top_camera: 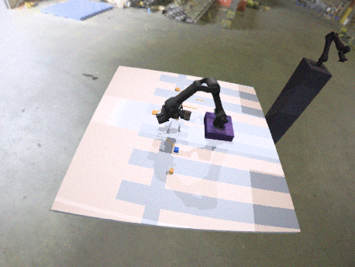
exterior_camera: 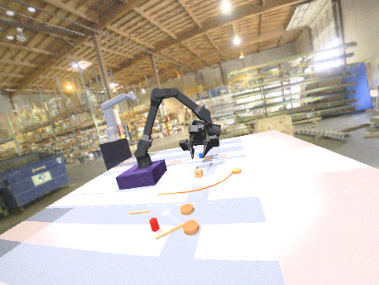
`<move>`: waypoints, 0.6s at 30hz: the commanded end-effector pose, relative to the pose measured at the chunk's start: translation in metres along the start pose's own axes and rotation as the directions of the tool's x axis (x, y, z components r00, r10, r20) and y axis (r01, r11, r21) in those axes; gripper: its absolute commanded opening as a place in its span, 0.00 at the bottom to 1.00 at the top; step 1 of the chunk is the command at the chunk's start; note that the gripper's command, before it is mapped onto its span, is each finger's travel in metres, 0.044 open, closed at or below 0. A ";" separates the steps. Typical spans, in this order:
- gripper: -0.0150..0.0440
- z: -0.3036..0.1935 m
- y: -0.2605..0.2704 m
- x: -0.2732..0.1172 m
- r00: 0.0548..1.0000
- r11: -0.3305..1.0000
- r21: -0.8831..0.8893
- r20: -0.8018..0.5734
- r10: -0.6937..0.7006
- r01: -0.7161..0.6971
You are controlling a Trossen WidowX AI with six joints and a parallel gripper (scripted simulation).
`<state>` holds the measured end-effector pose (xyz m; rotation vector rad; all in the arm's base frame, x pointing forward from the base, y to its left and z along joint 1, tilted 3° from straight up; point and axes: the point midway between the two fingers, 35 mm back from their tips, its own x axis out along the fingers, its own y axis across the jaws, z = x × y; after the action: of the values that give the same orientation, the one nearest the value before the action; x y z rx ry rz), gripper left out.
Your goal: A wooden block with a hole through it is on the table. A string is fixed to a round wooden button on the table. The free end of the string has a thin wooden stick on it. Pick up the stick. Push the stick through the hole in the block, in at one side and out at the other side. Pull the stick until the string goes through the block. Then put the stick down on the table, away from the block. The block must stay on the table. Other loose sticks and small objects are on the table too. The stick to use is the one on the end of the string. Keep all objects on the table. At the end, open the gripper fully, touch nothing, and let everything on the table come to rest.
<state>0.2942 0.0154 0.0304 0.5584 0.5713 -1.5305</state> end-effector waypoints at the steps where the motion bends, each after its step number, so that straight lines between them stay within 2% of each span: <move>1: 0.66 0.000 0.000 -0.001 1.000 1.000 0.004 -0.004 -0.002 0.002; 8: 0.66 0.000 0.000 -0.001 1.000 1.000 0.004 -0.004 -0.002 0.002; 9: 0.70 0.000 0.000 0.000 1.000 1.000 -0.013 -0.004 -0.002 0.002; 12: 0.84 0.002 -0.002 0.006 0.998 0.979 -0.202 -0.055 -0.035 0.023; 15: 0.97 0.003 -0.004 0.012 0.990 0.901 -0.433 -0.124 -0.071 0.010; 18: 1.00 0.005 -0.006 0.018 0.976 0.773 -0.633 -0.193 -0.100 -0.046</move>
<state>0.2917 0.0077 0.0254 0.3762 0.8705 -1.4254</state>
